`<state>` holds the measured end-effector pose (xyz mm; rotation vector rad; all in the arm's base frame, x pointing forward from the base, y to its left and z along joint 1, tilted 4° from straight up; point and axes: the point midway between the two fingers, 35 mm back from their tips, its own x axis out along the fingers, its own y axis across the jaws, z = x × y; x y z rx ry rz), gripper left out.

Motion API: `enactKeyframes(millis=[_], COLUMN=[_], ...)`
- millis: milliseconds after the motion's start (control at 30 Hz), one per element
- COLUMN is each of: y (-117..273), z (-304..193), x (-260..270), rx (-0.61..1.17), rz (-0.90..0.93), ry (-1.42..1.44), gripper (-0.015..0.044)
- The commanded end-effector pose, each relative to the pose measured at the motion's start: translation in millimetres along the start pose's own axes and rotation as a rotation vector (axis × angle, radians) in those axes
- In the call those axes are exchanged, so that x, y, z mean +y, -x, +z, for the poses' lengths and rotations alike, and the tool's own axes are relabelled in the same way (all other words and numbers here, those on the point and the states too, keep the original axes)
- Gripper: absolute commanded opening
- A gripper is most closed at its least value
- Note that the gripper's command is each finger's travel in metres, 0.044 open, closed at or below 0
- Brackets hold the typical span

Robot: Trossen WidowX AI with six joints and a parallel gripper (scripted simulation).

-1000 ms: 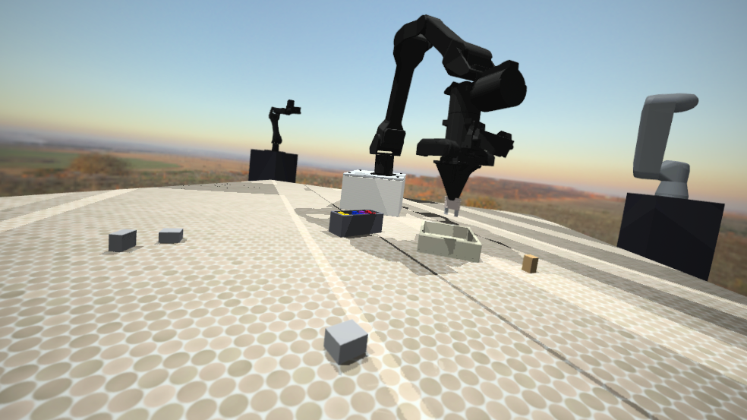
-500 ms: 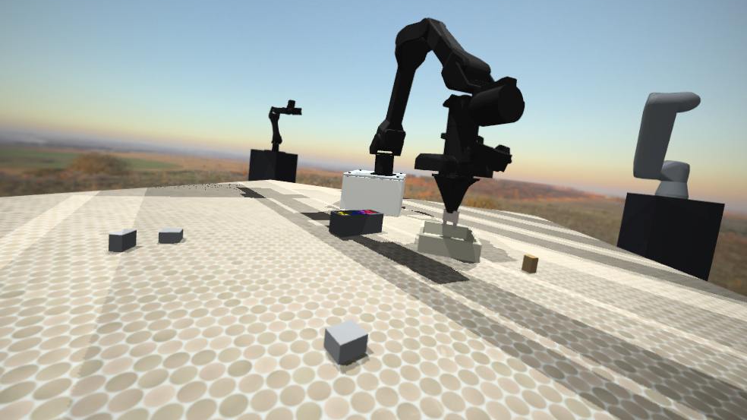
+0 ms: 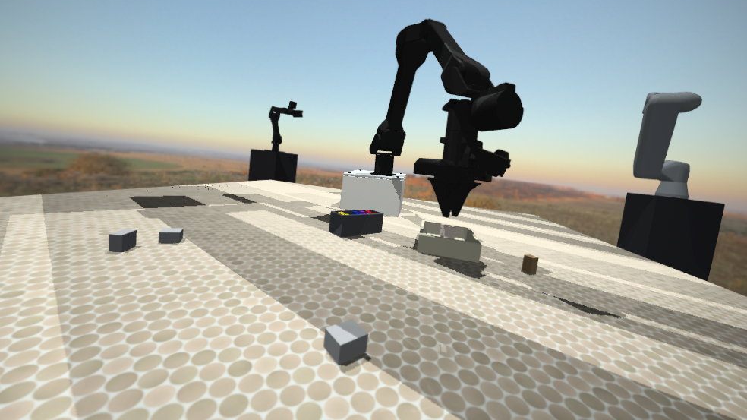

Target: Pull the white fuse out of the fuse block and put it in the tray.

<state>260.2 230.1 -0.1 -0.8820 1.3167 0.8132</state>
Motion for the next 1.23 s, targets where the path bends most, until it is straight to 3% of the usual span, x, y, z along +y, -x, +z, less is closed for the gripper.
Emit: enactKeyframes(millis=[0,133,267,1200], y=[0.5,3.4,37.7,37.5], z=[0.3,0.4,-0.8,-0.2], x=[-0.2,-0.2,-0.1,0.1], rx=[-0.001,-0.001,0.006,0.002], rz=[-0.001,-0.001,-0.001,0.001], ry=[0.0,0.0,-0.001,0.004], gripper=[0.0236,0.033,0.033,0.033])
